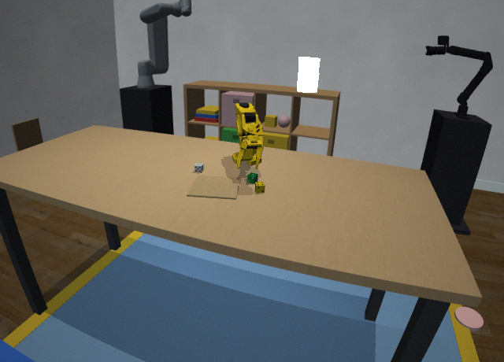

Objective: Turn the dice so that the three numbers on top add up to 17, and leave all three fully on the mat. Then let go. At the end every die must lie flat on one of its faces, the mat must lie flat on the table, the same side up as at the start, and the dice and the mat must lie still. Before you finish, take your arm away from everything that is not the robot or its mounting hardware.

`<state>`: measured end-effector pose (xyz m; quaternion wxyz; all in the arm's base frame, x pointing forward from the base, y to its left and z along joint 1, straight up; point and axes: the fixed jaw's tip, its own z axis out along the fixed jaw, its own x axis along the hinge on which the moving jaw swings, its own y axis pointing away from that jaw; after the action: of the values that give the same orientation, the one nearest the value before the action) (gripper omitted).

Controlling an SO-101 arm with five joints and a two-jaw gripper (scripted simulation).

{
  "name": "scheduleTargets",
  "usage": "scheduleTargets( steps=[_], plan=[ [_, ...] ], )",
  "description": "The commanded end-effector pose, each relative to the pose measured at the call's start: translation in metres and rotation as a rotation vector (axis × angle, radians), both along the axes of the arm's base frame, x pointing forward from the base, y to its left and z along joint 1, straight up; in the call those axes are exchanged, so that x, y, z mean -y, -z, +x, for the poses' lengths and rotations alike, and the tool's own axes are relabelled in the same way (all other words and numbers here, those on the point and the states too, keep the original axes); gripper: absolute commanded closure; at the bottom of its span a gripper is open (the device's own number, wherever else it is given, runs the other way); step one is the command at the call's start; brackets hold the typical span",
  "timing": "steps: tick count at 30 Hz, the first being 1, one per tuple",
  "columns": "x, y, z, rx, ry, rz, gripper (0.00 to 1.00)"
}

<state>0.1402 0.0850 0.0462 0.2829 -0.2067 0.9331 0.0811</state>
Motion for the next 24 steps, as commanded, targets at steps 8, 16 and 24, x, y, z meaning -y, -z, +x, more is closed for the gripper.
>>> scheduleTargets(
  steps=[8, 16, 24],
  plan=[
    [-0.026, -0.008, 0.034, 0.019, -0.026, 0.018, 0.69],
    [-0.036, -0.002, 0.046, 0.019, -0.035, 0.018, 0.69],
    [-0.036, -0.002, 0.046, 0.019, -0.036, 0.018, 0.69]
  ],
)
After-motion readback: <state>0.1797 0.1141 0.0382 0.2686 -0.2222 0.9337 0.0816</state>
